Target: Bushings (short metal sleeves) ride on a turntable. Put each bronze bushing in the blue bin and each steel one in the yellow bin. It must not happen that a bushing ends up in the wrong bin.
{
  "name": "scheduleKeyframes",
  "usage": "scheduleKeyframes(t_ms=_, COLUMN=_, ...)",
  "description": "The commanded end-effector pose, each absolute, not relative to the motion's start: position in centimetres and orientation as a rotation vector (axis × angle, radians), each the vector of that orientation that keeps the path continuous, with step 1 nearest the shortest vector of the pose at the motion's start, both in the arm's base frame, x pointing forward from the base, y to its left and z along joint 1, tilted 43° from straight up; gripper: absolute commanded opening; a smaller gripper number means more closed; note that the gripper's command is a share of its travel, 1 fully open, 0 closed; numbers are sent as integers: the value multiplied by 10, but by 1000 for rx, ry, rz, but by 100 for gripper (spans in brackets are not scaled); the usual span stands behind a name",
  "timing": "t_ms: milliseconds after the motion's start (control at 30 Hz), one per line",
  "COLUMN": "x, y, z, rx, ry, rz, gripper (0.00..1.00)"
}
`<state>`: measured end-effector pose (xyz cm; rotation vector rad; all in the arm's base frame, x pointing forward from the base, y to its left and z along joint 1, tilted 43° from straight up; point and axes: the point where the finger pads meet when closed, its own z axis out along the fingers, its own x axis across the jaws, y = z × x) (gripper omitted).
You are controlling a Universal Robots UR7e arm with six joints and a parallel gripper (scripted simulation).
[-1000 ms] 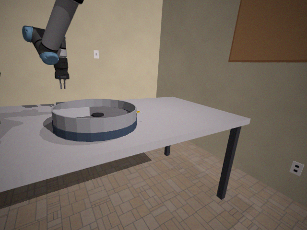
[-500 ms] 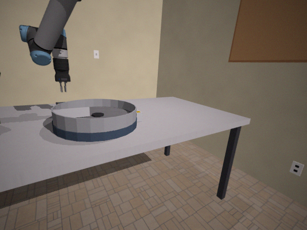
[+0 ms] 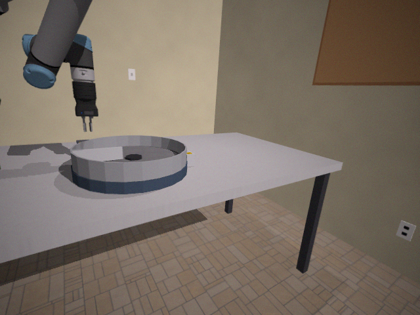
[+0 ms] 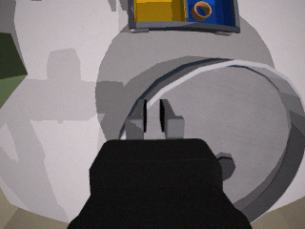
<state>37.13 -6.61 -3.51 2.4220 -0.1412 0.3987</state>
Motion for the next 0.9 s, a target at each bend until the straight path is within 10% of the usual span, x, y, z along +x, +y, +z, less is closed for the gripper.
scheduleKeyframes(t_ms=0, x=369, y=-78, z=-27, rx=2434, ry=-131, rz=411, gripper=40)
scheduleKeyframes(t_ms=867, x=343, y=-176, z=33, rx=2433, ry=-131, rz=410, gripper=40)
